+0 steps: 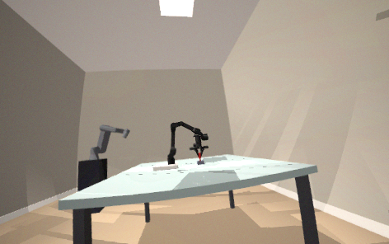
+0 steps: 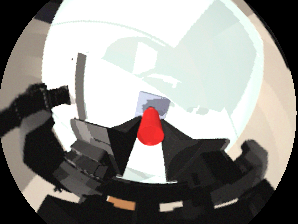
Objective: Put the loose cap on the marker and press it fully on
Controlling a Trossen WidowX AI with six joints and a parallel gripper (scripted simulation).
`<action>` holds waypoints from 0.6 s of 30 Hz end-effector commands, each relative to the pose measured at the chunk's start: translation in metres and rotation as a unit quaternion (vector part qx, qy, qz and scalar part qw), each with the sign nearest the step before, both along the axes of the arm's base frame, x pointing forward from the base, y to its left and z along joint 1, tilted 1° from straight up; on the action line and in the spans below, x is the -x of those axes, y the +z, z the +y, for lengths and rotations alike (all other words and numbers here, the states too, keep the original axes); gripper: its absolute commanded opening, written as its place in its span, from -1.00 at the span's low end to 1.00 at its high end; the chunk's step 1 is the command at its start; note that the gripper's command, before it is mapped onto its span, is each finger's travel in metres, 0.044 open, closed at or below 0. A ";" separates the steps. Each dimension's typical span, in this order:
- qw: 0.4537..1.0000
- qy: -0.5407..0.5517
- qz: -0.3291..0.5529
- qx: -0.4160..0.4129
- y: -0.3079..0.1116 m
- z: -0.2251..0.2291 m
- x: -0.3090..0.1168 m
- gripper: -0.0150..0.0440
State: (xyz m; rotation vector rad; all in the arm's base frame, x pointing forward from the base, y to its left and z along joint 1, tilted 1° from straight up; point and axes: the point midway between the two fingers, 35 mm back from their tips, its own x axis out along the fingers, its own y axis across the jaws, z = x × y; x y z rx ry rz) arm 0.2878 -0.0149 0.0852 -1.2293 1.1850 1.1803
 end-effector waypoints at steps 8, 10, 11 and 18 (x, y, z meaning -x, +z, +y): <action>1.000 0.000 0.000 0.000 0.000 0.000 0.000 0.58; 1.000 0.000 0.000 0.000 0.000 0.000 0.000 0.75; 1.000 0.000 0.000 0.000 0.000 0.000 0.000 0.84; 1.000 0.000 0.000 0.000 0.031 0.000 -0.002 1.00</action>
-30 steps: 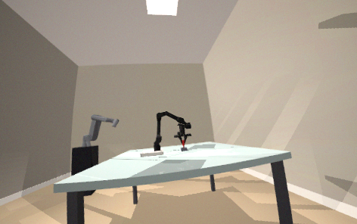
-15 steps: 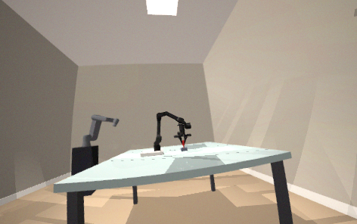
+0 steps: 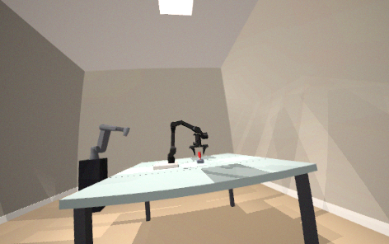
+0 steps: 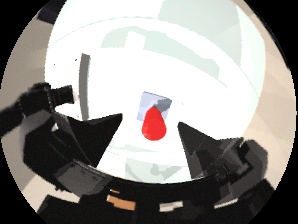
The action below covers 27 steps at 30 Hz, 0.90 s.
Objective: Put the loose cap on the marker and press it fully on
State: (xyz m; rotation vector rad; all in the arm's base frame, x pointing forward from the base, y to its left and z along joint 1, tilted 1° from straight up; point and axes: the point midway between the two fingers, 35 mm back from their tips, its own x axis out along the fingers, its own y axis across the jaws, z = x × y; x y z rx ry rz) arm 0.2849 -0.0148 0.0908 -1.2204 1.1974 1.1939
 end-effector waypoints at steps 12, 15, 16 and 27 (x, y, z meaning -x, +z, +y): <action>0.992 -0.124 -0.009 -0.003 0.068 0.001 0.000 0.64; 0.963 -0.269 -0.010 -0.007 0.066 0.001 0.000 0.38; 0.948 -0.317 -0.010 -0.008 0.066 0.002 0.000 0.29; 0.678 -0.734 -0.010 -0.019 0.060 0.003 0.000 -0.49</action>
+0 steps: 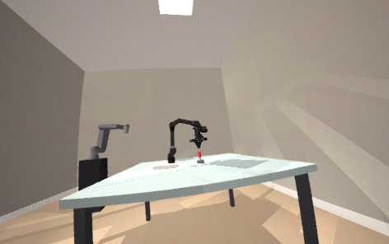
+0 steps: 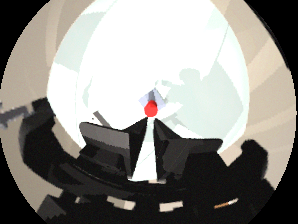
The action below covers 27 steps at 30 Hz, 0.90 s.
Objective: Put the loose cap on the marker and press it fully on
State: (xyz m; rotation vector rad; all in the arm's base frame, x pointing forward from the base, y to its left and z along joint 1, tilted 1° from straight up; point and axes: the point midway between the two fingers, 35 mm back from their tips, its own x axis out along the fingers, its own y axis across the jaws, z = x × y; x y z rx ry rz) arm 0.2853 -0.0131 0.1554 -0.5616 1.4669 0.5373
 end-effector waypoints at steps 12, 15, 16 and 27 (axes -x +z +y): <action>0.917 -0.399 -0.003 -0.013 -0.005 0.002 0.000 -0.49; 0.917 -0.399 -0.003 -0.013 -0.005 0.002 0.000 -0.49; 0.917 -0.399 -0.003 -0.013 -0.005 0.002 0.000 -0.49; 0.917 -0.399 -0.003 -0.013 -0.011 0.002 0.000 -0.49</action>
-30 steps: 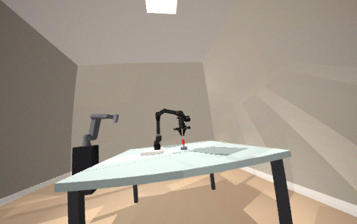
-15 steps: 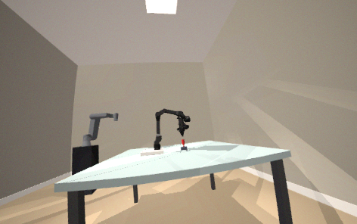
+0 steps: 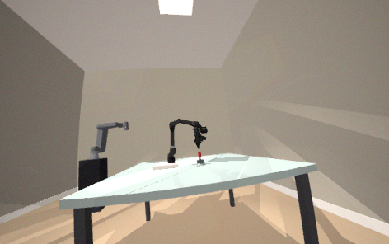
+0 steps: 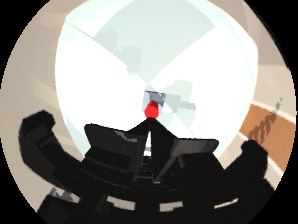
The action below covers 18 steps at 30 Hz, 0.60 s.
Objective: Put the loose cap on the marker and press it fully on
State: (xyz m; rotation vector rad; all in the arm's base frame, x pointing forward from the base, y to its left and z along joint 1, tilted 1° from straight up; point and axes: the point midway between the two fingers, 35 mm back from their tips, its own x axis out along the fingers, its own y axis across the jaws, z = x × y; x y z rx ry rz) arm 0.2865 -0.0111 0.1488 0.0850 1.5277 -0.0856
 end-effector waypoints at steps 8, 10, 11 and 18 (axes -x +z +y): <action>1.000 -0.003 0.002 0.002 -0.016 0.000 0.000 -0.49; 1.000 -0.003 0.002 0.002 -0.019 0.000 0.000 -0.49; 1.000 -0.003 0.002 0.002 -0.020 0.000 0.000 -0.49; 1.000 -0.003 0.002 0.002 -0.029 -0.001 0.000 -0.49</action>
